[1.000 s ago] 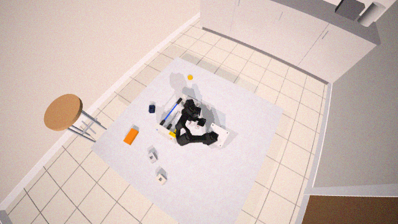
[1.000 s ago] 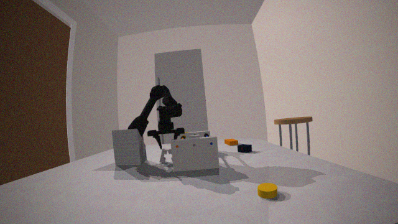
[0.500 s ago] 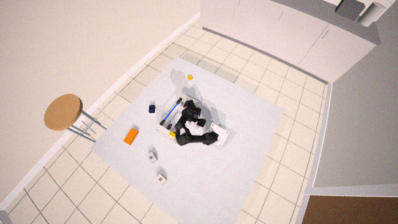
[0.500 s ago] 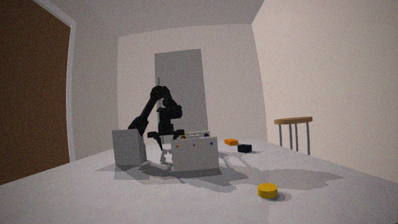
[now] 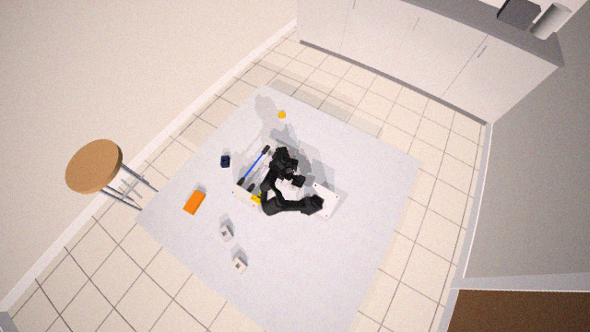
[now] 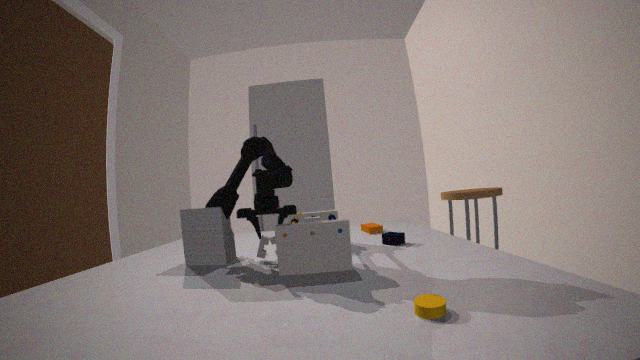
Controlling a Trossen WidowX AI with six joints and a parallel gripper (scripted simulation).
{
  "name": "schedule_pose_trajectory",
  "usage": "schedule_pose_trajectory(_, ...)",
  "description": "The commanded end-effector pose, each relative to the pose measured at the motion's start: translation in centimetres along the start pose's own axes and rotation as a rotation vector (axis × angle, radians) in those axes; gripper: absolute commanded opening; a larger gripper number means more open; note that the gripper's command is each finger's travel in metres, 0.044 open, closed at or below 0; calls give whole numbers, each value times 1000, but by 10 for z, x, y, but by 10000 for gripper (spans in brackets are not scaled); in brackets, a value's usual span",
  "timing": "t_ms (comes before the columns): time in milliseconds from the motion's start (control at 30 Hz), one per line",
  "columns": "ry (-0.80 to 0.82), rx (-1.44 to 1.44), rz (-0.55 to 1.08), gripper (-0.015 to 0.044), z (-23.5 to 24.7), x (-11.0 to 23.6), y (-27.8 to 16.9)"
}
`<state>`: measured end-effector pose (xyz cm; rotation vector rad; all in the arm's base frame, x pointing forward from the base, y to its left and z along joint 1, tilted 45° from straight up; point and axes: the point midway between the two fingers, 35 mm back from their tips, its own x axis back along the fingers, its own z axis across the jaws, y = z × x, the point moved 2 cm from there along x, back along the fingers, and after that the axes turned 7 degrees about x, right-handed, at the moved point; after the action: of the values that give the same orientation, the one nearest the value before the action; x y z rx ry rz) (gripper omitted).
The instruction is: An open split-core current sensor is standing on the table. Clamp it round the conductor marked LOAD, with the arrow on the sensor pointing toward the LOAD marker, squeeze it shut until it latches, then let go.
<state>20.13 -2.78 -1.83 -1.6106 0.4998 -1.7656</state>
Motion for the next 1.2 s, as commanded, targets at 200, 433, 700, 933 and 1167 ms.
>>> schedule_pose_trajectory(200, 3, 4, -16, 0, 8, 49, 8)
schedule_pose_trajectory(433, 2, 2, -13, 0, 10, 84, 9)
schedule_pose_trajectory(700, 3, 2, -5, 0, 10, 122, 6)
schedule_pose_trajectory(933, 3, -13, -8, 0, 22, 125, -3)
schedule_pose_trajectory(1167, 4, -52, -11, 0, 55, 122, -27)
